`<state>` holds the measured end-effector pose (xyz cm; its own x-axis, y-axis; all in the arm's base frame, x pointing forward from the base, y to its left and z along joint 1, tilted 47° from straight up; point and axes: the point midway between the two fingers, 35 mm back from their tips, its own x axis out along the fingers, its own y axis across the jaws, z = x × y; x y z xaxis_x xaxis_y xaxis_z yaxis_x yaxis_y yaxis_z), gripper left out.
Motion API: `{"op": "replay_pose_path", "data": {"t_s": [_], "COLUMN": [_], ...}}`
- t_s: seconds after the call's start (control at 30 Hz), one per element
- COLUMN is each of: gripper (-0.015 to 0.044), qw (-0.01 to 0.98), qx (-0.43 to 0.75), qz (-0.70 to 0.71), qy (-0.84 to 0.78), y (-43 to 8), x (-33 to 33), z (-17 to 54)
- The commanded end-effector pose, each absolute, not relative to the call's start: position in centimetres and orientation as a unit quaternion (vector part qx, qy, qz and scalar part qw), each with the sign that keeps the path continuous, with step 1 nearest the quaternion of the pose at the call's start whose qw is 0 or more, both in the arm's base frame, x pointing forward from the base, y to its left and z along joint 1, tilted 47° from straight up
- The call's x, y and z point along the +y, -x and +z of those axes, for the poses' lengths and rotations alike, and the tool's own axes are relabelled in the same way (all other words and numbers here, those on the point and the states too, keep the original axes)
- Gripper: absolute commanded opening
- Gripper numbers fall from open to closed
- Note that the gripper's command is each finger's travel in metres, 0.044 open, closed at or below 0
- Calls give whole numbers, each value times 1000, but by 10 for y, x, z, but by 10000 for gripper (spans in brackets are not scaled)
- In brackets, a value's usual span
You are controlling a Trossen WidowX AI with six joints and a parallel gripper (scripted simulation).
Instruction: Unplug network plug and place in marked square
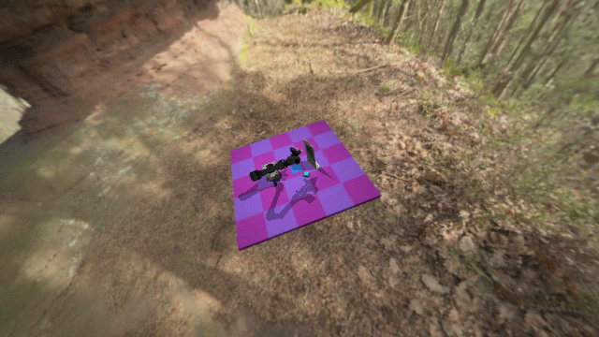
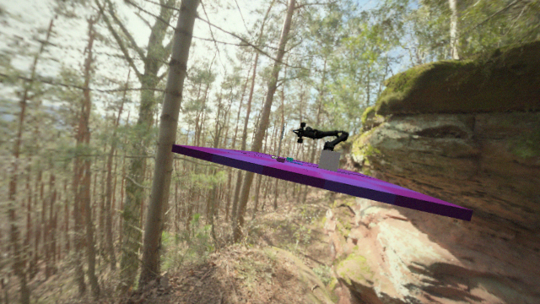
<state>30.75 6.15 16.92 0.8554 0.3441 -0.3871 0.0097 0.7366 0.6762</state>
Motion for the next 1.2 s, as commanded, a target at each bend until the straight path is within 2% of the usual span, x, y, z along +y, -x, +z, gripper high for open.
{"op": "replay_pose_path", "data": {"t_s": [0.0,0.23,0.7,1.17], "gripper": [0,0,0,0], "qw": [897,895,861,831], "qx": [251,254,298,289], "qz": [93,85,-84,-245], "qy": [-353,-357,-404,-407], "y": [-302,-297,-302,-287], "x": [70,76,59,37], "z": [179,182,113,55]}}
